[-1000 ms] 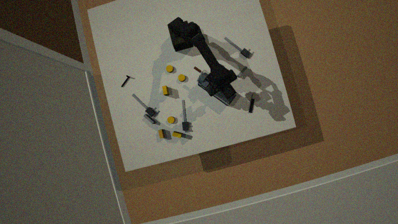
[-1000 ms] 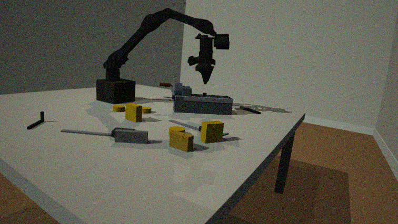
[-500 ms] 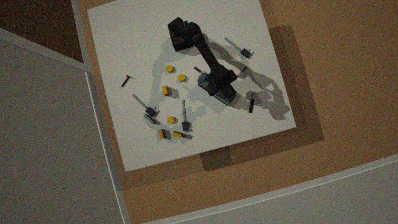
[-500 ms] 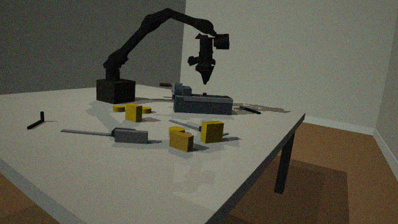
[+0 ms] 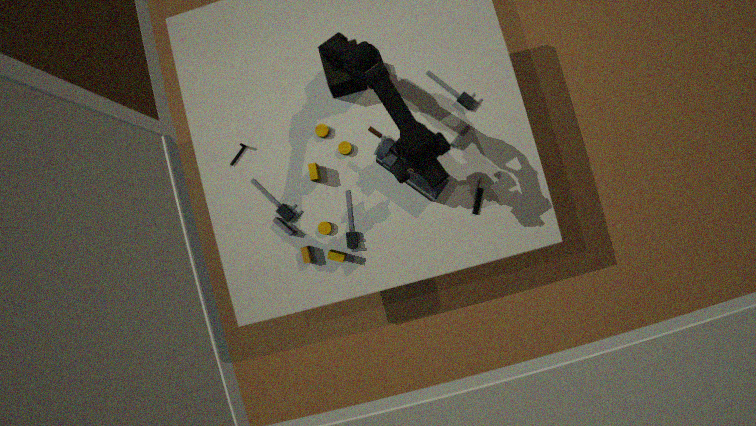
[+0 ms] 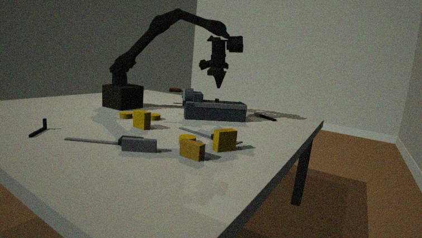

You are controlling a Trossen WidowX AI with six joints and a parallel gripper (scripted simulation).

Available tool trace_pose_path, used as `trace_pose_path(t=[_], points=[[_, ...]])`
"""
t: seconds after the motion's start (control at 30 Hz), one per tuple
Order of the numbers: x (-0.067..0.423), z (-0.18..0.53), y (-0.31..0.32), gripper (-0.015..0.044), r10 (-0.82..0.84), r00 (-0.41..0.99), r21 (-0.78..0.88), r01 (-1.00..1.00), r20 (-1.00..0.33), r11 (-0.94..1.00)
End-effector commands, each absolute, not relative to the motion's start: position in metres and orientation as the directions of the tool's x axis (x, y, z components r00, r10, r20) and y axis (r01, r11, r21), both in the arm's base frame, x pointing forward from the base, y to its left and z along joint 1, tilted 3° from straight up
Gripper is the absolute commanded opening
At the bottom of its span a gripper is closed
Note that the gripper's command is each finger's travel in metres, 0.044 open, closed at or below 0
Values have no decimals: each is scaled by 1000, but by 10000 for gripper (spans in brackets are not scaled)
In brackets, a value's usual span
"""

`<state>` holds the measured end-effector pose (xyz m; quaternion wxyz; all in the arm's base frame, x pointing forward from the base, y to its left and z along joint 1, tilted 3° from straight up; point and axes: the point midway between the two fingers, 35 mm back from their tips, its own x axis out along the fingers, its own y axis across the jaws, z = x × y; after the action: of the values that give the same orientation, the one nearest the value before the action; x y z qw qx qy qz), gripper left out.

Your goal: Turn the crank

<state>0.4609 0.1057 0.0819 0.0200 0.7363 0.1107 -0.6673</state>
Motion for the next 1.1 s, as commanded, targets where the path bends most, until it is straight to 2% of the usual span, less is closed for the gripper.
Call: trace_pose_path(t=[0.0, 0.37, 0.93, 0.97, 1.07], points=[[461, 82, 106, 0, 137, 85, -119, 190, -987, -975], [461, 82, 106, 0, 136, 85, -118, 190, -987, -975], [461, 82, 106, 440, 136, 85, -118, 190, -987, -975], [461, 82, 106, 440, 136, 85, -118, 190, -987, -975], [461, 82, 106, 361, 136, 85, -118, 190, -987, -975]])
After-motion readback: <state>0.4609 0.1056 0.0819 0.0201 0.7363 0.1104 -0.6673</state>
